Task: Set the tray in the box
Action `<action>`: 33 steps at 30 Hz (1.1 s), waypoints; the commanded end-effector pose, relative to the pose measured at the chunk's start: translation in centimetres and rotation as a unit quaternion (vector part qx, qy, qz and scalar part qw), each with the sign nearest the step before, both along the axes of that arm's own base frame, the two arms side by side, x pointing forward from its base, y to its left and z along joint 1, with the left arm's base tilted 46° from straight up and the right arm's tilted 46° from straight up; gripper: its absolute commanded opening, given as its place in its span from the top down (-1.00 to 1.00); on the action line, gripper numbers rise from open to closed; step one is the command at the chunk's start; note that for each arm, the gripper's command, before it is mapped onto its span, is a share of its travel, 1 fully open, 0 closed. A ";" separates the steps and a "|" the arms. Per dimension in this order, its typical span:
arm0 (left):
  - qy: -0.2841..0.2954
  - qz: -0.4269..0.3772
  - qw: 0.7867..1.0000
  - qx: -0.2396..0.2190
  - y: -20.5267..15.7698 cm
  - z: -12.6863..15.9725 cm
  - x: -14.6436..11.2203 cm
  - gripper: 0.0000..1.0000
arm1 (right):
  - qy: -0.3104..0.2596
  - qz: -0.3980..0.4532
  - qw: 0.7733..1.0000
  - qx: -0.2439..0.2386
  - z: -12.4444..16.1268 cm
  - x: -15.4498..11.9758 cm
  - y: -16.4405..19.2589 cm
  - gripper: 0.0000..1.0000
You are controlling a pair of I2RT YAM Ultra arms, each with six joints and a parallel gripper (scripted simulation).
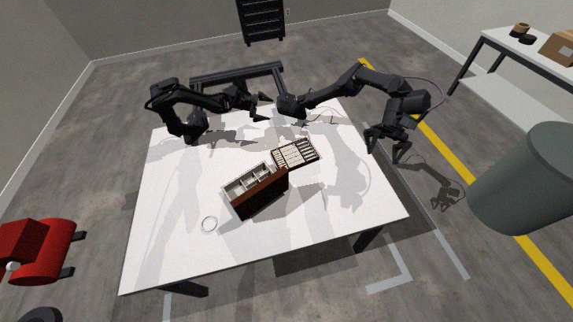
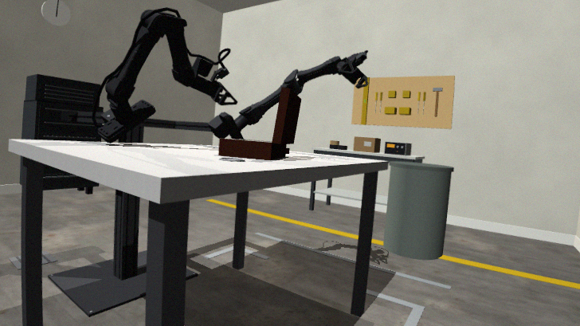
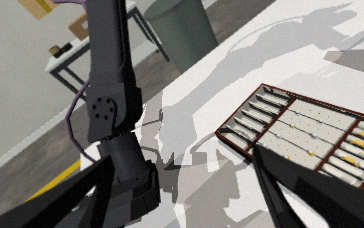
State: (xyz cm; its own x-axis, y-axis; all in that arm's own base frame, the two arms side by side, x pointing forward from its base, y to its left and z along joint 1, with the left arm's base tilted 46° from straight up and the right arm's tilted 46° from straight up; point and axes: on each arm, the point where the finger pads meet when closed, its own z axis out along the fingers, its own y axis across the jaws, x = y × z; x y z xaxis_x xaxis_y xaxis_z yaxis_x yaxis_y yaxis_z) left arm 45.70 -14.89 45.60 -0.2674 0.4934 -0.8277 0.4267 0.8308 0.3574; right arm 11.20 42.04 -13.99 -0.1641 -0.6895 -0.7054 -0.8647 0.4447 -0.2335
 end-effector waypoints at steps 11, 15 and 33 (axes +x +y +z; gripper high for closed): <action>-0.008 -0.004 1.000 -0.003 -0.3 0.7 -0.4 -1.00 | 0.000 0.004 1.000 0.009 0.5 -0.2 0.6 -1.00; -0.008 -0.004 1.000 -0.003 -0.3 0.7 -0.4 -1.00 | 0.000 0.004 1.000 0.009 0.5 -0.2 0.6 -1.00; 0.037 -0.082 0.989 0.117 1.6 -5.5 -4.8 -1.00 | -0.104 0.137 0.978 -0.120 5.5 -2.3 -4.2 -1.00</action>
